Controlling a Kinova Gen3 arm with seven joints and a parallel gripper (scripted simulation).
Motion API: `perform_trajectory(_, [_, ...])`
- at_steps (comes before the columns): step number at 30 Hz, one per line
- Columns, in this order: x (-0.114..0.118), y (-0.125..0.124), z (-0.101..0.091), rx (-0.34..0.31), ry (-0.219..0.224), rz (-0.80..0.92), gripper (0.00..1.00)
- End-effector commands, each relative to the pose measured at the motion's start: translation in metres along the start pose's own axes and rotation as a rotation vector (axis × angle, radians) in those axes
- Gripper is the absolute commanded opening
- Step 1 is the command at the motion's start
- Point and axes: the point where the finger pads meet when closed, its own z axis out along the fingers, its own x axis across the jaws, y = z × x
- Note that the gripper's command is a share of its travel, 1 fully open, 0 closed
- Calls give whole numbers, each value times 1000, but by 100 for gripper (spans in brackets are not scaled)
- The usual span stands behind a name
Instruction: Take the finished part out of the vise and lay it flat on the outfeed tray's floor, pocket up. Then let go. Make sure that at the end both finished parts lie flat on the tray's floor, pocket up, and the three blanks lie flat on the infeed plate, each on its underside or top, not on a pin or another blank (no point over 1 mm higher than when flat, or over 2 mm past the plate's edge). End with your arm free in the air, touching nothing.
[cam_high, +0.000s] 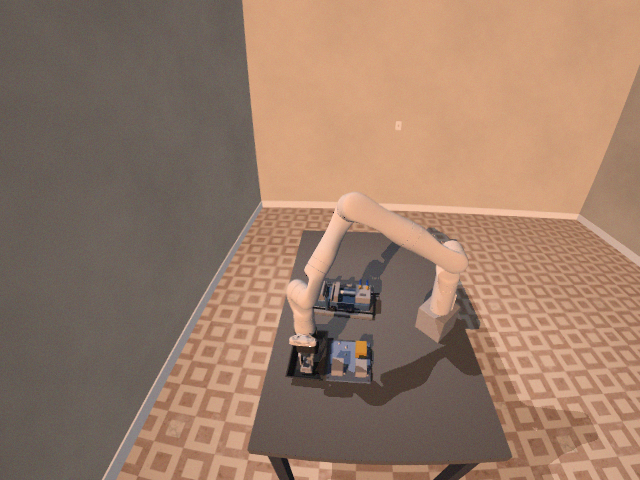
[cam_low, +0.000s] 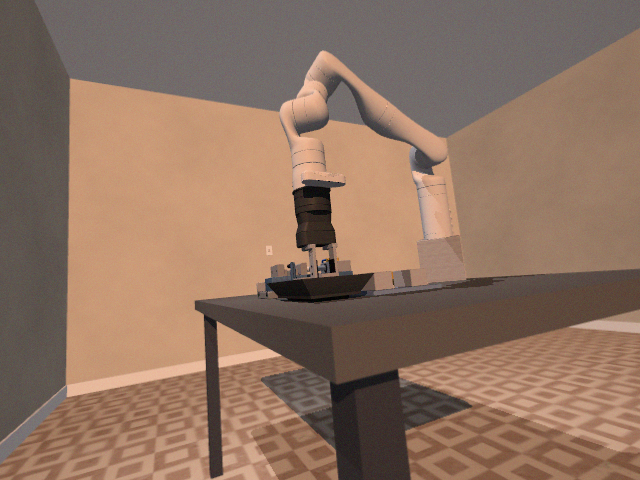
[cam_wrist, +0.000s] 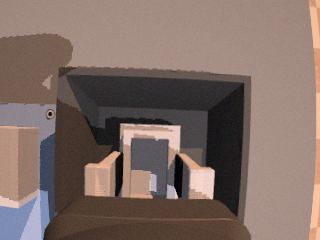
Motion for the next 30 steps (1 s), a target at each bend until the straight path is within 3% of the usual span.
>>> perform_trajectory(1, [4, 0, 1, -1, 9, -5, 0])
perform_trajectory(21, [4, 0, 1, -1, 9, -5, 0])
perform_trajectory(22, [4, 0, 1, -1, 9, -5, 100])
perform_trajectory(30, [4, 0, 1, -1, 9, -6, 100])
